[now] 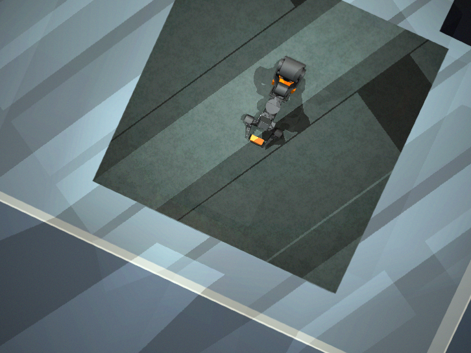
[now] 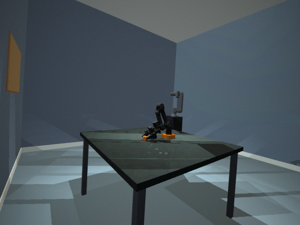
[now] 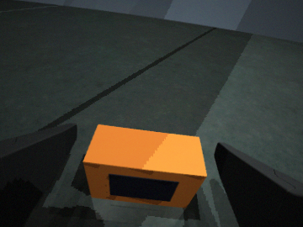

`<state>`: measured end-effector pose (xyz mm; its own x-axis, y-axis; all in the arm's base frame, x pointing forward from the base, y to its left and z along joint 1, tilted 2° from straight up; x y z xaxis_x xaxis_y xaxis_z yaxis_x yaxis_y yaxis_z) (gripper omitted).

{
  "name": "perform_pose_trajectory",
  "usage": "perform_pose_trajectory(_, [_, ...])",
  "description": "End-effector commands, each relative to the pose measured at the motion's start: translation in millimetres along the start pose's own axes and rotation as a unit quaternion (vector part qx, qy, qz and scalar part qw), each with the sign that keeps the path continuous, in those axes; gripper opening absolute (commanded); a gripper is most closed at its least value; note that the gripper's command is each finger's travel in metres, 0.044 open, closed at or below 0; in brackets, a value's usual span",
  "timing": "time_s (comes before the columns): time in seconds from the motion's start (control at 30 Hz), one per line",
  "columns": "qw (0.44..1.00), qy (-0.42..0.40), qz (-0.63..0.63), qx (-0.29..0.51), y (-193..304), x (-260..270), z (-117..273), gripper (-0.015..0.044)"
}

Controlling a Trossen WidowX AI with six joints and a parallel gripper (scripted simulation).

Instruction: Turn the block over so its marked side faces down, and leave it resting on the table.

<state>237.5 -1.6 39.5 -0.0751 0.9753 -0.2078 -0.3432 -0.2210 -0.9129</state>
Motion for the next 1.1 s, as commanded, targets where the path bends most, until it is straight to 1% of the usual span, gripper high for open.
perform_pose_trajectory(0.0, [1.0, -0.003, 0.003, 0.0, 0, 0, 0, 0.044])
perform_pose_trajectory(0.1, [1.0, -0.007, 0.002, 0.022, -3, 0, -7, 0.044])
perform_pose_trajectory(0.23, [0.997, -0.019, 0.001, 0.081, -20, -3, -19, 0.044])
perform_pose_trajectory(0.33, [0.992, -0.028, 0.001, 0.125, -37, -6, -21, 0.044])
perform_pose_trajectory(0.43, [0.986, -0.038, 0.007, 0.165, -55, -9, -15, 0.044])
perform_pose_trajectory(0.47, [0.987, -0.036, 0.008, 0.159, -66, -11, -13, 0.044])
perform_pose_trajectory(0.67, [0.98, -0.043, 0.009, 0.192, -86, -15, 0, 0.044])
perform_pose_trajectory(0.7, [0.981, -0.041, 0.007, 0.188, -94, -17, 4, 0.044])
perform_pose_trajectory(0.97, [0.963, -0.054, 0.003, 0.263, -101, -19, 29, 0.044])
perform_pose_trajectory(1.07, [0.963, -0.054, 0.003, 0.265, -102, -19, 30, 0.044])
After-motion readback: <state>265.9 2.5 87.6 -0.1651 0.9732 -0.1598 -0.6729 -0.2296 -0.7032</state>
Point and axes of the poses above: the point midway between the two fingers, 35 mm back from their tips, its own z axis back along the fingers, its own x axis across the jaws, y = z × x, the point moved 9 cm from there along z, back along the fingers, and after that the axes turned 11 degrees about z, right-handed, at the moved point
